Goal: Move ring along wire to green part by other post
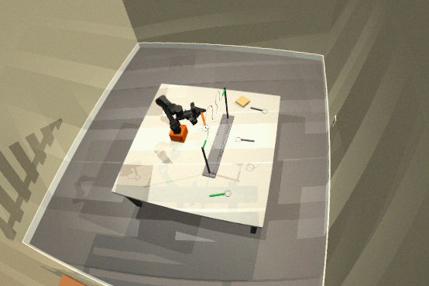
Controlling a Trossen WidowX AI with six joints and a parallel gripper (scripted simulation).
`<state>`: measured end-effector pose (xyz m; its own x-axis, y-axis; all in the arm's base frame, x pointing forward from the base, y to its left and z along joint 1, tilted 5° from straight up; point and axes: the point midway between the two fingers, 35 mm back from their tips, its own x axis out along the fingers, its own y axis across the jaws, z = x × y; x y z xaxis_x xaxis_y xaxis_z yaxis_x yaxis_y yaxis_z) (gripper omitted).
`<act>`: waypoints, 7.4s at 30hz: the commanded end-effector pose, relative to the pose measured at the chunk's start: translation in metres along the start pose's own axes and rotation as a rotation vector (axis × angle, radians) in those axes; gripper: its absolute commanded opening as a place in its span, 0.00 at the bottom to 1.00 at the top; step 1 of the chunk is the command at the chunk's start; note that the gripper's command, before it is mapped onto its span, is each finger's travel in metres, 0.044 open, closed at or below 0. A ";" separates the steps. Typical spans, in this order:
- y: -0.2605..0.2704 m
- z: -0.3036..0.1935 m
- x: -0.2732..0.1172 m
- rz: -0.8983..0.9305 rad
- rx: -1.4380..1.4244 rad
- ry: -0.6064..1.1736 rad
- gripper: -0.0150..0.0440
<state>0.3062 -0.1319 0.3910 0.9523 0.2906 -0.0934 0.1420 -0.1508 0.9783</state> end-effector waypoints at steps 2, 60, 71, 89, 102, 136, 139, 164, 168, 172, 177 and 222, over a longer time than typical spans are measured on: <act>0.002 -0.001 0.000 -0.014 -0.043 -0.006 0.00; -0.011 0.002 0.000 -0.209 -0.373 -0.052 0.00; -0.014 0.003 0.000 -0.248 -0.440 -0.062 0.00; -0.019 0.005 -0.001 -0.315 -0.556 -0.079 0.00; -0.022 0.008 -0.002 -0.372 -0.654 -0.093 0.00; -0.031 0.018 -0.006 -0.564 -0.988 -0.141 0.00; -0.032 0.019 -0.007 -0.583 -1.020 -0.145 0.00; -0.035 0.028 -0.012 -0.736 -1.288 -0.183 0.00; -0.036 0.030 -0.013 -0.760 -1.331 -0.189 0.00; -0.036 0.032 -0.014 -0.785 -1.374 -0.195 0.00; -0.036 0.034 -0.015 -0.815 -1.428 -0.203 0.00; -0.030 0.050 -0.026 -1.088 -1.913 -0.268 0.00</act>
<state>0.2924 -0.1811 0.3545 0.7439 -0.5092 -0.4328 0.2964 0.8318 -0.4693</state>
